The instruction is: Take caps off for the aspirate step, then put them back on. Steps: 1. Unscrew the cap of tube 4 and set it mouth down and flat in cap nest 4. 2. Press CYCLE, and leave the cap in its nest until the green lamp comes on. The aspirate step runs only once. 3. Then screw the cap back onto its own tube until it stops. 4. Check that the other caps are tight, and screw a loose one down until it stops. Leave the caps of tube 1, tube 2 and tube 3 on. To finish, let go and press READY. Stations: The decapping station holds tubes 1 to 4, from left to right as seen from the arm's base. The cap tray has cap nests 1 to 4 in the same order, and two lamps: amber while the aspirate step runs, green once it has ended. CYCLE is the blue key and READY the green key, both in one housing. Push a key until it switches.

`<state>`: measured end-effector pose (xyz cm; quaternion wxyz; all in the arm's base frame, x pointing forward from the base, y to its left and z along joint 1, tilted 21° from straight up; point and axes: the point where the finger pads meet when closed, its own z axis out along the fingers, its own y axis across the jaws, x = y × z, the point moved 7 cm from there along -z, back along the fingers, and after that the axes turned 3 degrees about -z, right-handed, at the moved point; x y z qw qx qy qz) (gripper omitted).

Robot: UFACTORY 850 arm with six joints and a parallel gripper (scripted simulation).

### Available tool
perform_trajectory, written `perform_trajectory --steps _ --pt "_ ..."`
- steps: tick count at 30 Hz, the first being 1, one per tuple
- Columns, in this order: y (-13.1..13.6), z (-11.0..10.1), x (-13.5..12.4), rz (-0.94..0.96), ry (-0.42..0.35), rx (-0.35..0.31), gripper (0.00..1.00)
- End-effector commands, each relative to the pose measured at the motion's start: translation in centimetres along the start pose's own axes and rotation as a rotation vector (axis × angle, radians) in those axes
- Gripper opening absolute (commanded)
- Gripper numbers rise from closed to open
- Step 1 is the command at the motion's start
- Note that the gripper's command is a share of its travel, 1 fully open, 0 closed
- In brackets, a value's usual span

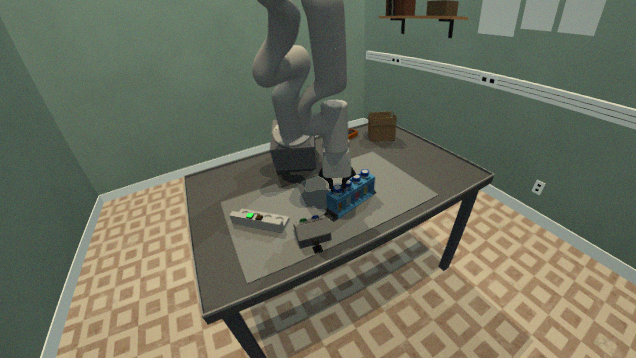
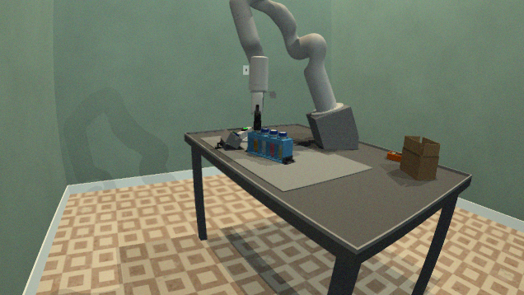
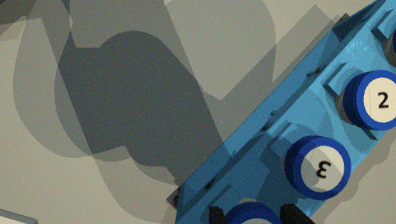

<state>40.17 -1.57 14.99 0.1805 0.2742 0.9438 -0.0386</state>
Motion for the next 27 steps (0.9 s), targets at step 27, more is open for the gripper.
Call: perform_trajectory --steps 27 --pt "0.09 0.05 -0.07 0.898 -0.005 0.008 0.0"
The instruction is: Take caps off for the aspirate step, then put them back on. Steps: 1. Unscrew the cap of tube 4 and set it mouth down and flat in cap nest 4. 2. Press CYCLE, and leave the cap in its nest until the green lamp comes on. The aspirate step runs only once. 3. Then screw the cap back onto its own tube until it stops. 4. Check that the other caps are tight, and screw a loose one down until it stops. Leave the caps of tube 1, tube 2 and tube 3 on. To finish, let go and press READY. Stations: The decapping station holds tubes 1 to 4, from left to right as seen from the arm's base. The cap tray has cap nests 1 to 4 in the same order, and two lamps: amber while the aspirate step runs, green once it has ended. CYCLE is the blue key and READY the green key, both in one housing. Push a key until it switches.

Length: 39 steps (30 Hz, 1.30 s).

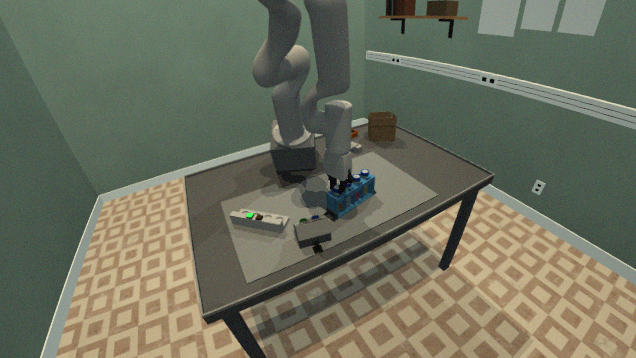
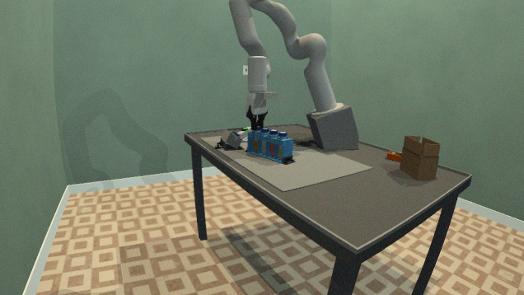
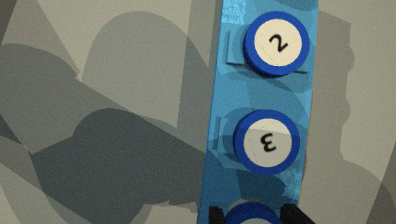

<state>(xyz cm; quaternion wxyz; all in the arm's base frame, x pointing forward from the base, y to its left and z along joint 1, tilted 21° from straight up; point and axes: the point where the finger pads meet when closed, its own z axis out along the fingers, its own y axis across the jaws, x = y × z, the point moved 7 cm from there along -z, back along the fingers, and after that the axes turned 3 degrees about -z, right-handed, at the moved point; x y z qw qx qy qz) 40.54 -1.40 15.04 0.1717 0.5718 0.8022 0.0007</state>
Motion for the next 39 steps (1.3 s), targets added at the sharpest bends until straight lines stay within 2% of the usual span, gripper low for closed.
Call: perform_trajectory --steps 1,10,12,17,30,31,39 --pt "-0.29 0.03 -0.03 0.276 0.006 -0.042 0.0" --pt "-0.29 0.05 -0.03 0.633 0.014 -0.041 0.0" --pt "-0.29 0.05 -0.03 0.633 0.014 -0.041 0.0" --pt "-0.29 0.07 -0.03 0.882 0.019 -0.04 0.0" --pt "-0.29 0.08 -0.03 0.904 0.02 -0.04 0.0" --pt "-0.29 0.08 -0.03 0.904 0.02 -0.04 0.46" --pt "-0.29 0.08 -0.03 0.904 0.02 -0.04 0.46"
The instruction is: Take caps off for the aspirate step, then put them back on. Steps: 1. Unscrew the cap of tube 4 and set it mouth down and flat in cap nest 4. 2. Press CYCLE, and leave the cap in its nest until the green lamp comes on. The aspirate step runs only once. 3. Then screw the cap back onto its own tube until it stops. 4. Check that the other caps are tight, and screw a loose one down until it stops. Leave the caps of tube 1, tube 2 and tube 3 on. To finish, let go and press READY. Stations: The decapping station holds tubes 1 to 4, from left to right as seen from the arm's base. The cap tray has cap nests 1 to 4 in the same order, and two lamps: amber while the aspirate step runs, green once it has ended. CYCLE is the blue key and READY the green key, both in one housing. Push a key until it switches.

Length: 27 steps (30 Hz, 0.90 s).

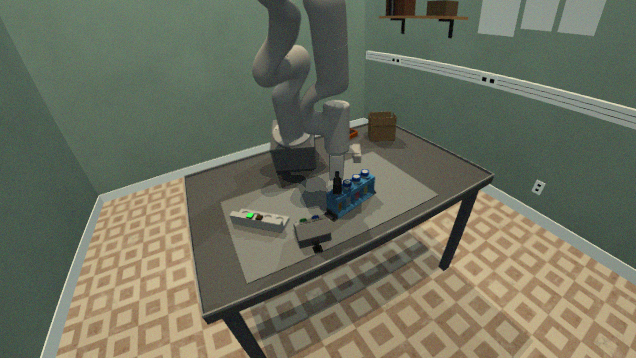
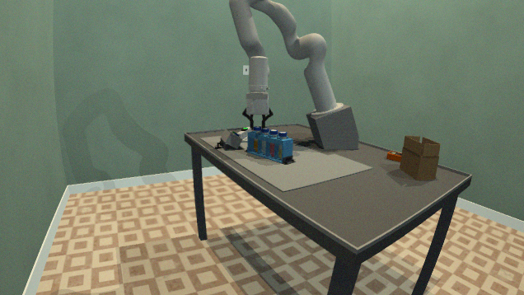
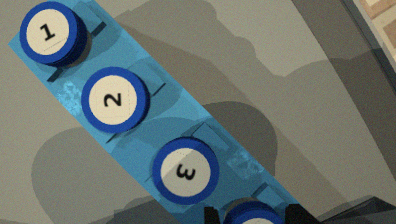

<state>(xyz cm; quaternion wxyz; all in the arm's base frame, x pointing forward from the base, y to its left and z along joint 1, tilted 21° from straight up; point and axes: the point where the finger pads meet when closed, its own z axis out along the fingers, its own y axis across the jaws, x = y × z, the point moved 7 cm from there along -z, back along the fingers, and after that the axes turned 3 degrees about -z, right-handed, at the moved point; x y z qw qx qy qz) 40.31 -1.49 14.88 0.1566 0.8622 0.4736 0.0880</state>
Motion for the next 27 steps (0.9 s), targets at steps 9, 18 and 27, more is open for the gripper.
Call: perform_trajectory --steps 9,18,27 --pt "0.04 -0.07 -0.06 -0.403 0.012 -0.013 0.46" --pt "0.04 -0.06 -0.06 -0.748 0.01 -0.015 0.46" --pt "0.04 -0.06 -0.06 -1.082 0.007 -0.016 0.46"
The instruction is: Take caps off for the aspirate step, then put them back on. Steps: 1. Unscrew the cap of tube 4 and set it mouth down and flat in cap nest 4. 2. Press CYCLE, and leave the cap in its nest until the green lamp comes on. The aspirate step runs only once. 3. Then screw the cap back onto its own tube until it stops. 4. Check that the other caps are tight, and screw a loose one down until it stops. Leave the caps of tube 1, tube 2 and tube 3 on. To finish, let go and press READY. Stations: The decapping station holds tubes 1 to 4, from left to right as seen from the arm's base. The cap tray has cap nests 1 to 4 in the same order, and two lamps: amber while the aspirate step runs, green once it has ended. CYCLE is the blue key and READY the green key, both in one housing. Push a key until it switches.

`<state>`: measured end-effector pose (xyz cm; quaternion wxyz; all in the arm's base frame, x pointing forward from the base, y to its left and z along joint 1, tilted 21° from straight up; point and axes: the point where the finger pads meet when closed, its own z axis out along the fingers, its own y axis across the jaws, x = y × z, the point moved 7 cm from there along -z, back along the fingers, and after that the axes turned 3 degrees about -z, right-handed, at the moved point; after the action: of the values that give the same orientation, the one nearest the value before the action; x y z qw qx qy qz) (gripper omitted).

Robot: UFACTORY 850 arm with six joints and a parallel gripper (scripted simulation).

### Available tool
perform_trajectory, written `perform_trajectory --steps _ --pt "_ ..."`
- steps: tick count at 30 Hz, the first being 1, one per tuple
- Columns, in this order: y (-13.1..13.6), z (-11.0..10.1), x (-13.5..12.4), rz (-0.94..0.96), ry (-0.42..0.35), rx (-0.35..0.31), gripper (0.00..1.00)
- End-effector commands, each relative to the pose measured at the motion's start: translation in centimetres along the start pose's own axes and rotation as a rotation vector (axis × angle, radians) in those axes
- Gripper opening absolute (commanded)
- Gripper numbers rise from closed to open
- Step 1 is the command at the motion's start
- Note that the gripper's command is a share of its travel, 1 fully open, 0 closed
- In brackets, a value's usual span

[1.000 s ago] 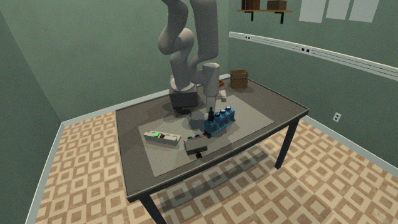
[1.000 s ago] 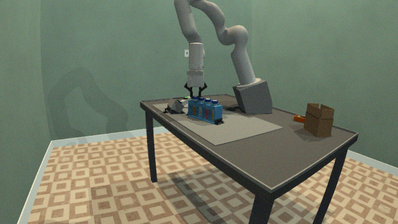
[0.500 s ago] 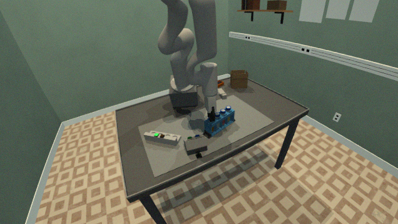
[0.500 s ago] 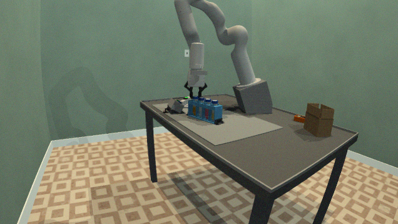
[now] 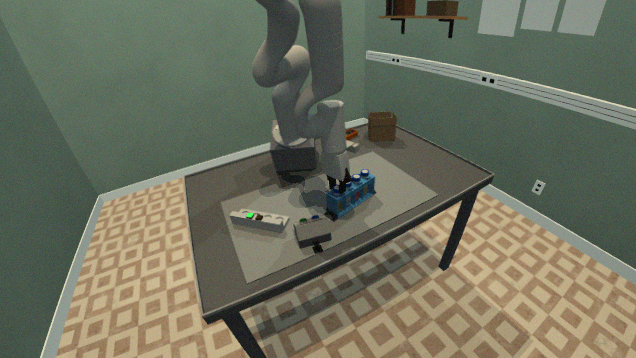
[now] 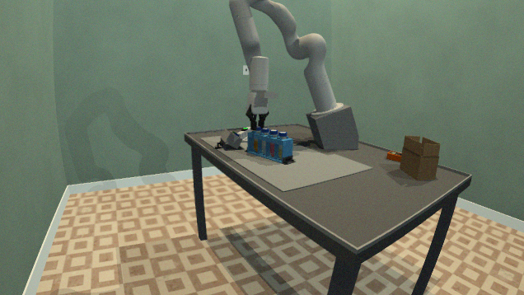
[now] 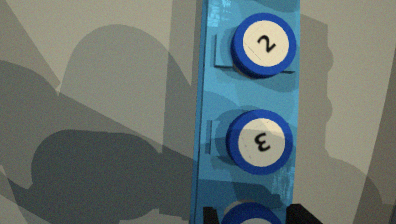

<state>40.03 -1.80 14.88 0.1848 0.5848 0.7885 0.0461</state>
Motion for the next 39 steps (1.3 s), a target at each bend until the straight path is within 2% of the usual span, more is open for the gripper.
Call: perform_trajectory --steps 1,6,10,11,21,22,36,39 --pt "0.34 -0.02 0.16 -0.232 -0.021 0.043 0.46" --pt "0.32 -0.02 0.14 -0.463 -0.014 0.042 0.46" --pt "0.33 -0.02 0.16 -0.565 -0.014 0.046 0.46" --pt "0.34 -0.02 0.16 -0.648 -0.012 0.047 0.46" --pt "0.33 -0.02 0.16 -0.666 -0.012 0.047 0.46" --pt "0.34 -0.02 0.16 -0.666 -0.012 0.047 0.0" --pt "0.34 -0.02 0.16 -0.666 -0.012 0.047 0.0" --pt "0.34 -0.02 0.16 -0.516 -0.015 0.046 0.0"
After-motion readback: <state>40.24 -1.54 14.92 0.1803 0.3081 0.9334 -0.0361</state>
